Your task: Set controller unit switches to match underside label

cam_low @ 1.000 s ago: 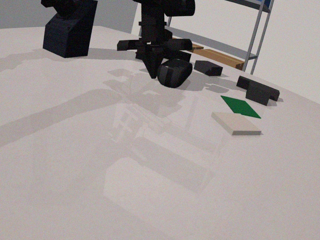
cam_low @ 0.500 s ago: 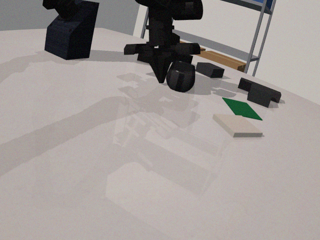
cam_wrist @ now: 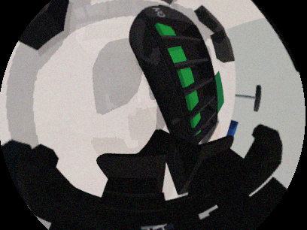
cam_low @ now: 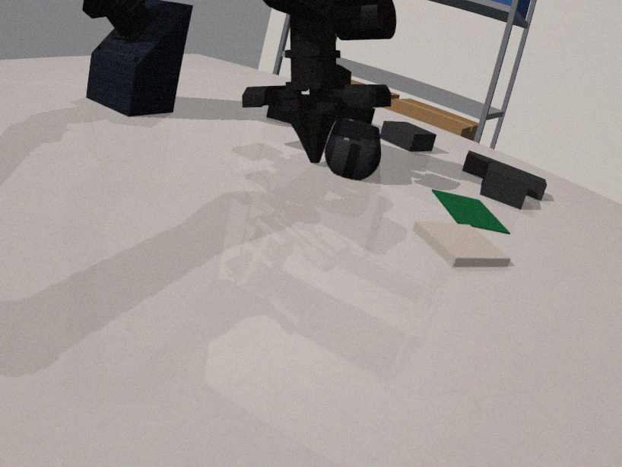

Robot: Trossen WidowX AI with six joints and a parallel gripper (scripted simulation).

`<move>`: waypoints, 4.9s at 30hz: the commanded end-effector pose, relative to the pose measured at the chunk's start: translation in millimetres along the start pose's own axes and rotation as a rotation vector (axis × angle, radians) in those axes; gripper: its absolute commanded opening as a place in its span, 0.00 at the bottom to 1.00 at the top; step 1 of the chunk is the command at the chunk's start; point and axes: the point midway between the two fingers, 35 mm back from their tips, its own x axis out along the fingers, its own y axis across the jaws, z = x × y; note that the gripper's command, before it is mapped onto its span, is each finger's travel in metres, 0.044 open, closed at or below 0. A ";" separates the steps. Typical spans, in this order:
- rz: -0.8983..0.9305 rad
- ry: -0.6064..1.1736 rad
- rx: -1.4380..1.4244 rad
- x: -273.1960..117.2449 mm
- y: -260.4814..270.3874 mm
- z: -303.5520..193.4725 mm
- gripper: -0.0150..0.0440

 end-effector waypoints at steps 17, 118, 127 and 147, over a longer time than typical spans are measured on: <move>-0.014 -0.003 0.016 -0.1 -7.8 -0.5 0.25; -0.015 -0.128 -0.408 -0.3 -6.2 -7.9 0.25; -0.015 -0.128 -0.408 0.6 -9.3 -6.4 0.25; -0.016 -0.128 -0.407 4.1 -22.9 -0.9 0.25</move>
